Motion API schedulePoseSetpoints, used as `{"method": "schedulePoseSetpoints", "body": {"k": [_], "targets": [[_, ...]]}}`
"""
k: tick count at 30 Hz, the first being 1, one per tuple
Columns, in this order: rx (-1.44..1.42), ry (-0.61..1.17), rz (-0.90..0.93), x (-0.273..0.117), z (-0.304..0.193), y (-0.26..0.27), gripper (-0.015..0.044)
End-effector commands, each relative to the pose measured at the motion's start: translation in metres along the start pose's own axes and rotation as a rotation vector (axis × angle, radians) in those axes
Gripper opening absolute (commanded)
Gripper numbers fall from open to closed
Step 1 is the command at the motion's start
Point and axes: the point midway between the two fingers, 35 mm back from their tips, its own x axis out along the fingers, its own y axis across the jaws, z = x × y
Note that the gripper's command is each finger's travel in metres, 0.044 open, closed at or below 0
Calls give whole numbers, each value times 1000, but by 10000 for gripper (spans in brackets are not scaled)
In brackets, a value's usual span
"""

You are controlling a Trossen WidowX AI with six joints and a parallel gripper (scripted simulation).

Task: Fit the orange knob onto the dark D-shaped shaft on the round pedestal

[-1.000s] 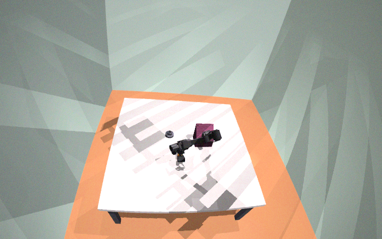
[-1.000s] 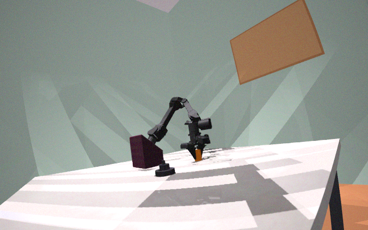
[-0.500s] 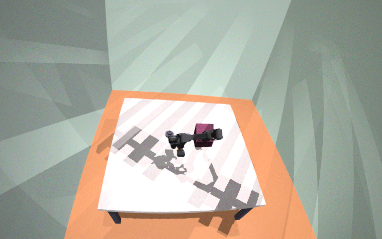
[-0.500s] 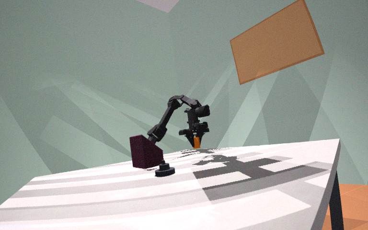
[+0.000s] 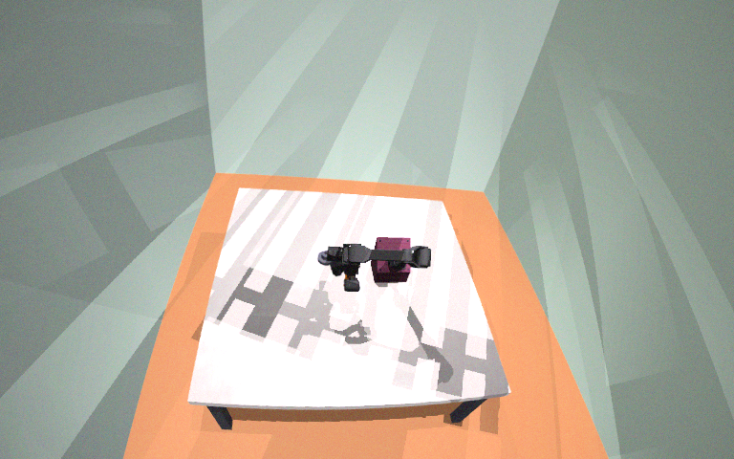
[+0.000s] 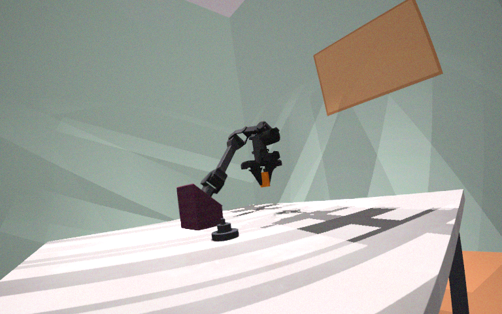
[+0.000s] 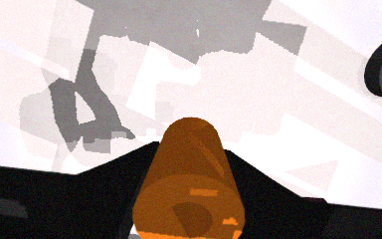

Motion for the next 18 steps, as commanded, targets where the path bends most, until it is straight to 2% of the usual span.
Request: {"method": "schedulePoseSetpoints", "body": {"k": [1,18], "targets": [[-3,-9,3,-4,5,-4,0],[11,-21,-13,2,37,-45,0]]}}
